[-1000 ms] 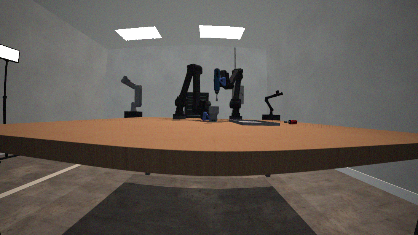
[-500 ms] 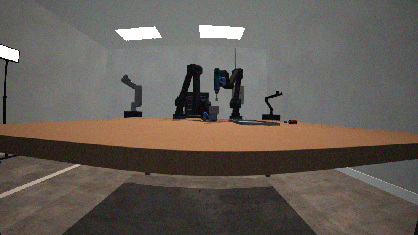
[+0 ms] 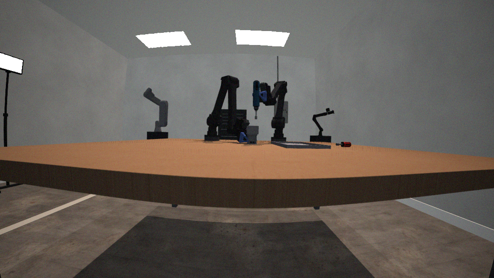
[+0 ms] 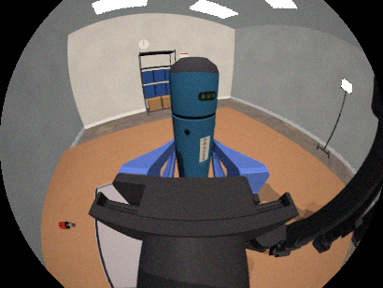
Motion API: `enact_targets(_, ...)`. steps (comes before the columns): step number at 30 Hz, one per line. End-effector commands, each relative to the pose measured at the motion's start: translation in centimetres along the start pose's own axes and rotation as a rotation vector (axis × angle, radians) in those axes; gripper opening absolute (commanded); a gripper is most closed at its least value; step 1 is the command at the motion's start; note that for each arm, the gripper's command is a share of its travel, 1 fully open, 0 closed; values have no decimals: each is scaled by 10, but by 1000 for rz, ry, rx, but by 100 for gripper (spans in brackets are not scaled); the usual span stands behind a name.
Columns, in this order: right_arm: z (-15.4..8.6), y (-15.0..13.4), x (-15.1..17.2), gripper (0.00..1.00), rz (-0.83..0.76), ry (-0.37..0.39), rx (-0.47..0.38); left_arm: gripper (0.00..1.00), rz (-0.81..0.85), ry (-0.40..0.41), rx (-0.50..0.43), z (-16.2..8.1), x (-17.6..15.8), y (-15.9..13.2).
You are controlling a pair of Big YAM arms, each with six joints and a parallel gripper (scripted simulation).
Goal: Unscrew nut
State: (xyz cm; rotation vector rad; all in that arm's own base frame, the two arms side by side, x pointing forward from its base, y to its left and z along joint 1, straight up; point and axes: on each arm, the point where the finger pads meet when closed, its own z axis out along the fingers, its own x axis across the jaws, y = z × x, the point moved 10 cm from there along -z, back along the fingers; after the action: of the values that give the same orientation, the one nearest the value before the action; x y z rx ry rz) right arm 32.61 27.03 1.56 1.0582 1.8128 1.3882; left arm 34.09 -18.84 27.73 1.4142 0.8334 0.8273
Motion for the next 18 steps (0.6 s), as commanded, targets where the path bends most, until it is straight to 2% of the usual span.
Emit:
enact_targets(1, 0, -13, -1, 59, -16, -3, 40, 42, -12, 6, -151, 22, 2, 56)
enact_targets(18, 0, -13, -1, 59, -16, -3, 40, 42, -13, 6, -157, 22, 2, 59)
